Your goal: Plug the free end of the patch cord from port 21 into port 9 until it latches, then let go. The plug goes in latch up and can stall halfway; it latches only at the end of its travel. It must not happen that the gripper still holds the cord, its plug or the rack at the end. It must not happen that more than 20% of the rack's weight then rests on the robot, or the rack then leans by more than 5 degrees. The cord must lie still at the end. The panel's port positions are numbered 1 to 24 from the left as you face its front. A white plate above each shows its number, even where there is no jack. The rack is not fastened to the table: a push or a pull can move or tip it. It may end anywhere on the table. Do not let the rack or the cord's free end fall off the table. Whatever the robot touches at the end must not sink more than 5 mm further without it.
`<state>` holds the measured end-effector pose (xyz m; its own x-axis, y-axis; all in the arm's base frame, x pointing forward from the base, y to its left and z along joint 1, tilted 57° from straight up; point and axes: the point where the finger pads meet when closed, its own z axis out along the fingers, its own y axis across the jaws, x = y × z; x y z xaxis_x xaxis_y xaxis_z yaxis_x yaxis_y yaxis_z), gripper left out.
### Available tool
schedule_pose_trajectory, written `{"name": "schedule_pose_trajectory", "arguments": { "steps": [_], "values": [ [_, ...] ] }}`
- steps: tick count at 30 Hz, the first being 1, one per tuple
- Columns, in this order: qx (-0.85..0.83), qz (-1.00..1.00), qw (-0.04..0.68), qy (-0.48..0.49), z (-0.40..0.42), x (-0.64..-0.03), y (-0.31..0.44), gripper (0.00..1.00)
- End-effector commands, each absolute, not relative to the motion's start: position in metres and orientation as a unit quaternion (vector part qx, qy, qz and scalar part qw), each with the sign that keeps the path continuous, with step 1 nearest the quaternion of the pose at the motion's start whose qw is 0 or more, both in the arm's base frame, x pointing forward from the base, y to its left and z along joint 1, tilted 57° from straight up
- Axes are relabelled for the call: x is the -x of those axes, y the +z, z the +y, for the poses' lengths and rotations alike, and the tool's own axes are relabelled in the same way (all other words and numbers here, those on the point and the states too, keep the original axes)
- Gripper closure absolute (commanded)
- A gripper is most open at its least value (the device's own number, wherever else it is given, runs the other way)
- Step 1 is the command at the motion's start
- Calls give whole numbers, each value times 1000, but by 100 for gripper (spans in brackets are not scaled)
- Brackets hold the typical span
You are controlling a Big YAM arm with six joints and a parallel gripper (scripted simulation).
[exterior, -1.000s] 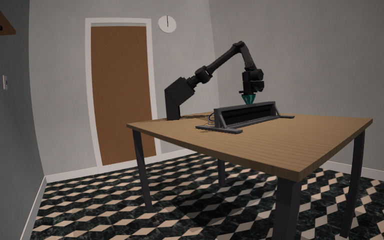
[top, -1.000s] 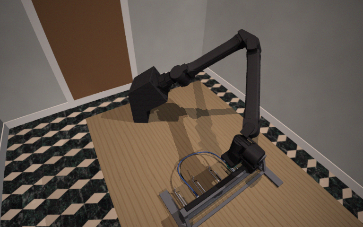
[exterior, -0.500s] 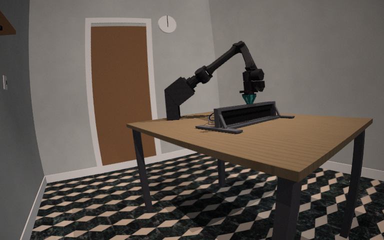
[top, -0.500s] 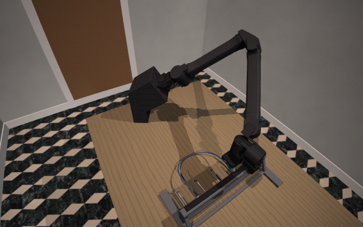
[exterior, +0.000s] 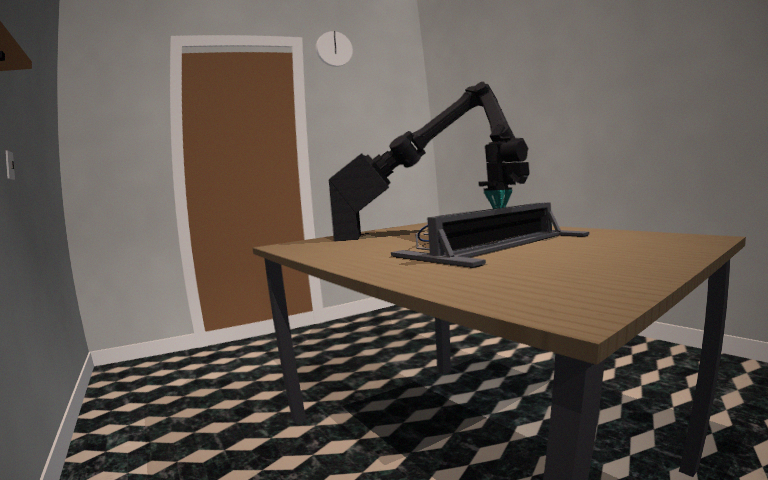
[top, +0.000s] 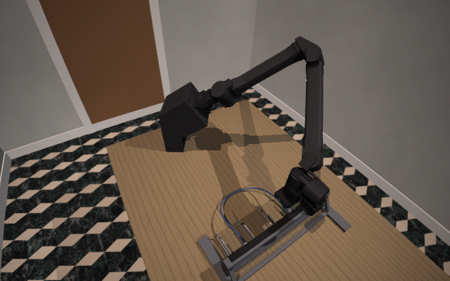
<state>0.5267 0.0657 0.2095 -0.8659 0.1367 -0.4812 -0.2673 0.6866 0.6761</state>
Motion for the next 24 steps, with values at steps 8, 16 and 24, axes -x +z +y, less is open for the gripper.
{"name": "schedule_pose_trajectory", "arguments": {
  "steps": [8, 16, 24],
  "values": [
    [42, 883, 251, 396, 71, -525, 209, 100],
    [40, 883, 250, 396, 70, -524, 209, 100],
    [38, 883, 249, 396, 68, -524, 207, 100]
  ]
}}
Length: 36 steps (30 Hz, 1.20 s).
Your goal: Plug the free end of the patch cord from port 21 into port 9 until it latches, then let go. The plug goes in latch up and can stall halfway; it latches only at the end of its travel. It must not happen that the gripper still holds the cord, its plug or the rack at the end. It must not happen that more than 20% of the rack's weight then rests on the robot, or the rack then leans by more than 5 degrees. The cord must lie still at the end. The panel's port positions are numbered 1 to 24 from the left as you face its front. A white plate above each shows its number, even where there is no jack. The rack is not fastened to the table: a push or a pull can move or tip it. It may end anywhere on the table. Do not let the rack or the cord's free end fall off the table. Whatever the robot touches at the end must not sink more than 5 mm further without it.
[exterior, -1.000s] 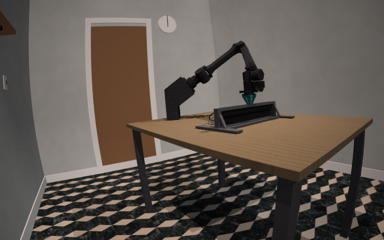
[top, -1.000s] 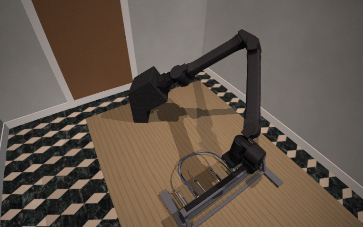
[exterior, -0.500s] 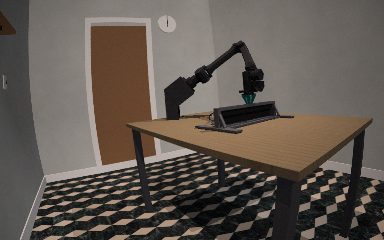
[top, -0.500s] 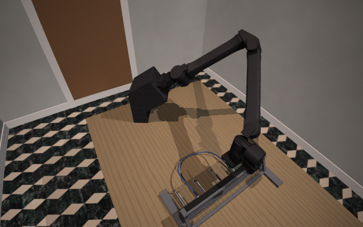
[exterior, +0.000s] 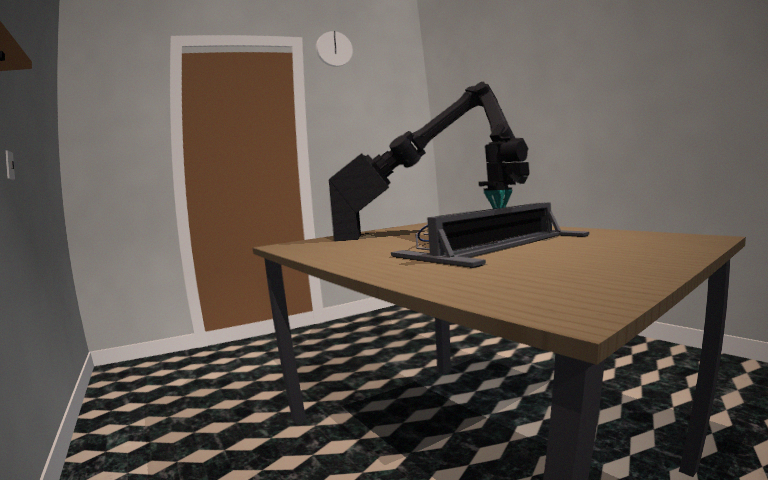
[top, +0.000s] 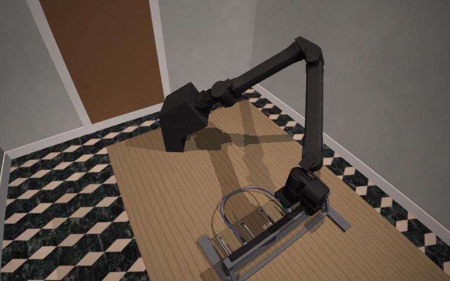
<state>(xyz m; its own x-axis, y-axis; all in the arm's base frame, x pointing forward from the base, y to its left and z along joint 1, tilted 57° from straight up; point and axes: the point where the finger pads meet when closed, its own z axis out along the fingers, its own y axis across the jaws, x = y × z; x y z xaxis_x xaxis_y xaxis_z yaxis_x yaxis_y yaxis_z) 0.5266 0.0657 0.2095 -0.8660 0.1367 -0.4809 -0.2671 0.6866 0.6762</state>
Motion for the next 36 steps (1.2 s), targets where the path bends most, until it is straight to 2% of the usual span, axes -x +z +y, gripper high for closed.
{"name": "schedule_pose_trajectory", "arguments": {
  "steps": [1, 36],
  "values": [
    [38, 883, 249, 396, 67, -523, 207, 100],
    [31, 882, 257, 393, 57, -528, 211, 100]
  ]
}}
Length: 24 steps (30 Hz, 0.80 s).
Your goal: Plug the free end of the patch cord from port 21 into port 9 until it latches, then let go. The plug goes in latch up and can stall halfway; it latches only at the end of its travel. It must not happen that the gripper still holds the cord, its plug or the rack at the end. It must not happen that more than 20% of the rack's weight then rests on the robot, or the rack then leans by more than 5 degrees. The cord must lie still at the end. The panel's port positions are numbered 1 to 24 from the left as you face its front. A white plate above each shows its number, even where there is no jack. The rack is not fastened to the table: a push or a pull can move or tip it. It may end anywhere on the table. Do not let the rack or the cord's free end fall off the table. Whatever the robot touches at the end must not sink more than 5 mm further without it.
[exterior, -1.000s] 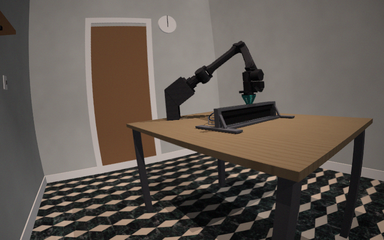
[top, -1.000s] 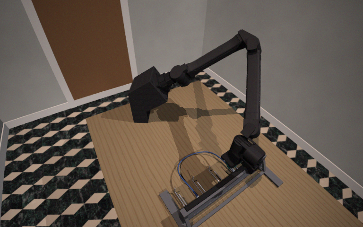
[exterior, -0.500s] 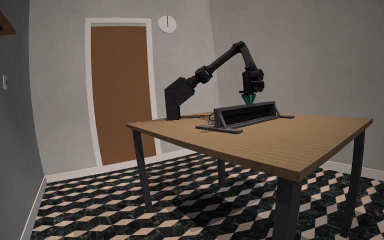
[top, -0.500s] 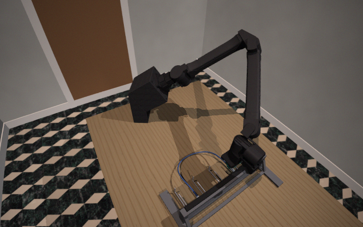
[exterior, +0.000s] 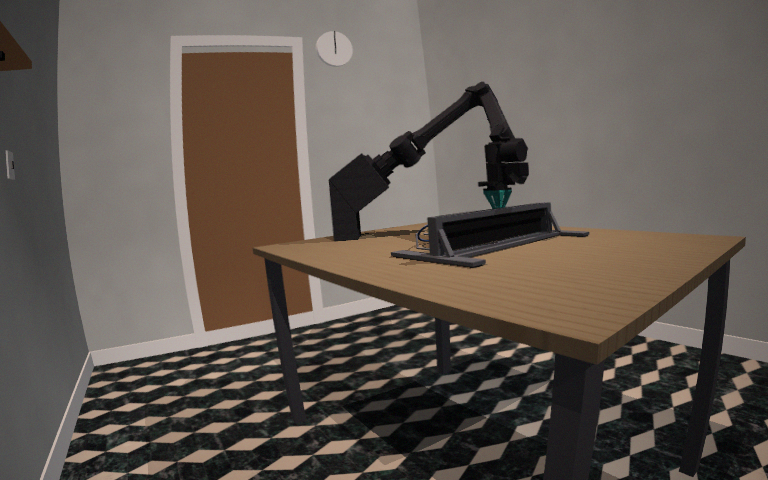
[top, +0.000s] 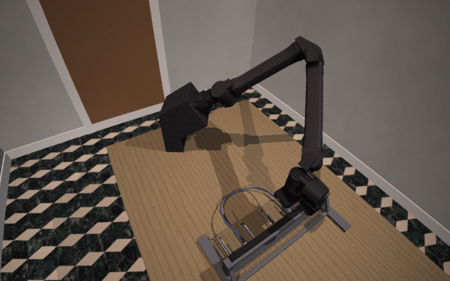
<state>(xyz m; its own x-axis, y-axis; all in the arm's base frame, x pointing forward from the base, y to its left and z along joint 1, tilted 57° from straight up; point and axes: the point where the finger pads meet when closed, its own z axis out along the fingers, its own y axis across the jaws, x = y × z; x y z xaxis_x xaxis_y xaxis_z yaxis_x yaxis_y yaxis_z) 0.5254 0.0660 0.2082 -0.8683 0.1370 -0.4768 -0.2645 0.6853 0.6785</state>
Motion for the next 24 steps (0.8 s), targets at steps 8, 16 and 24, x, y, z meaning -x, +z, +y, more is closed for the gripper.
{"name": "schedule_pose_trajectory", "arguments": {
  "steps": [8, 16, 24],
  "values": [
    [29, 882, 259, 392, 54, -529, 213, 100],
    [27, 882, 260, 392, 52, -530, 213, 100],
    [26, 882, 262, 391, 50, -531, 214, 100]
  ]
}}
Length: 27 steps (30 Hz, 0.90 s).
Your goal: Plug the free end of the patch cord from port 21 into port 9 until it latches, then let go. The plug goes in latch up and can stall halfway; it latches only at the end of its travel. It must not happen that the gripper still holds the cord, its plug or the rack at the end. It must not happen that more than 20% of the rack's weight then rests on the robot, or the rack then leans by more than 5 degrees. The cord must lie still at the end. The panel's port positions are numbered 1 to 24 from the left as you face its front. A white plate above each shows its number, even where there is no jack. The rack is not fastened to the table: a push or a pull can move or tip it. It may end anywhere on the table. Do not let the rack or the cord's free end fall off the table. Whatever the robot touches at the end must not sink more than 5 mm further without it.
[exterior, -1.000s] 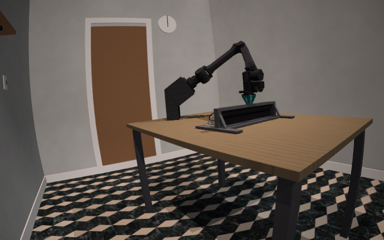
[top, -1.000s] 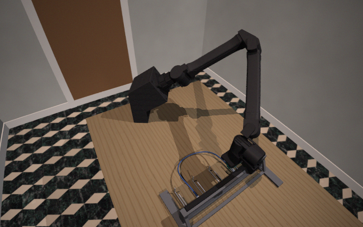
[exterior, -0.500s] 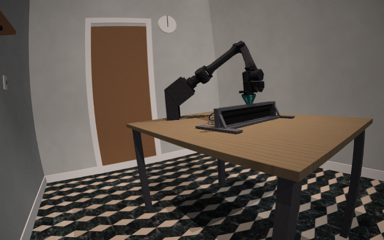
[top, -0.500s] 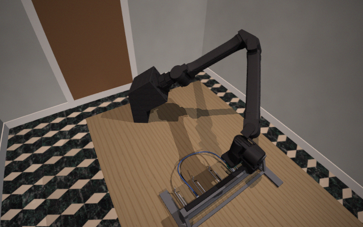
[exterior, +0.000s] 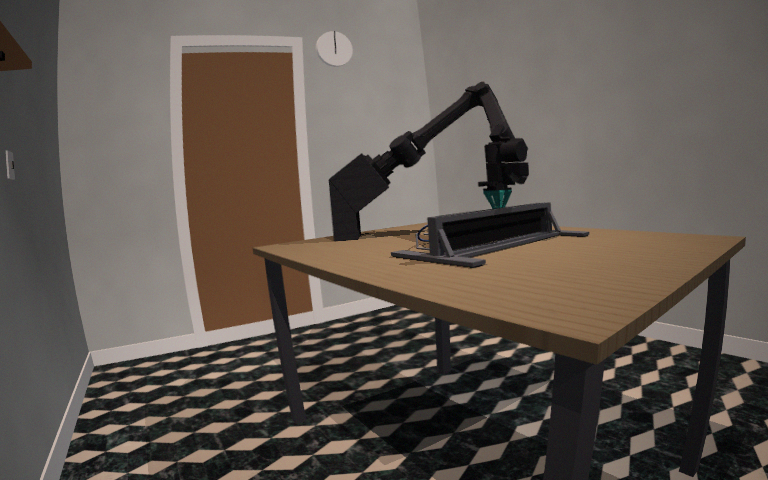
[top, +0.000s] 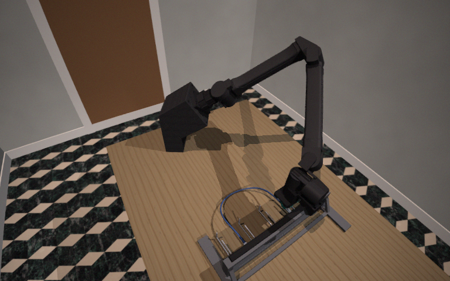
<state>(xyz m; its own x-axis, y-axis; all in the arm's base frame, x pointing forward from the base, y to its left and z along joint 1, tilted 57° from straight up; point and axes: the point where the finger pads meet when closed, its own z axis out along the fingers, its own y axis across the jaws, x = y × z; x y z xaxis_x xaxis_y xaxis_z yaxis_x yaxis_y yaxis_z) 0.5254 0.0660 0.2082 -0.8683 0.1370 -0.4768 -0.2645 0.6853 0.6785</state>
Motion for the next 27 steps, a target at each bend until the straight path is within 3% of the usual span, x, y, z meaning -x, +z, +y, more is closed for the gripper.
{"name": "schedule_pose_trajectory", "arguments": {
  "steps": [1, 27],
  "values": [
    [26, 882, 262, 391, 49, -531, 214, 100],
    [23, 881, 267, 390, 44, -536, 218, 100]
  ]
}}
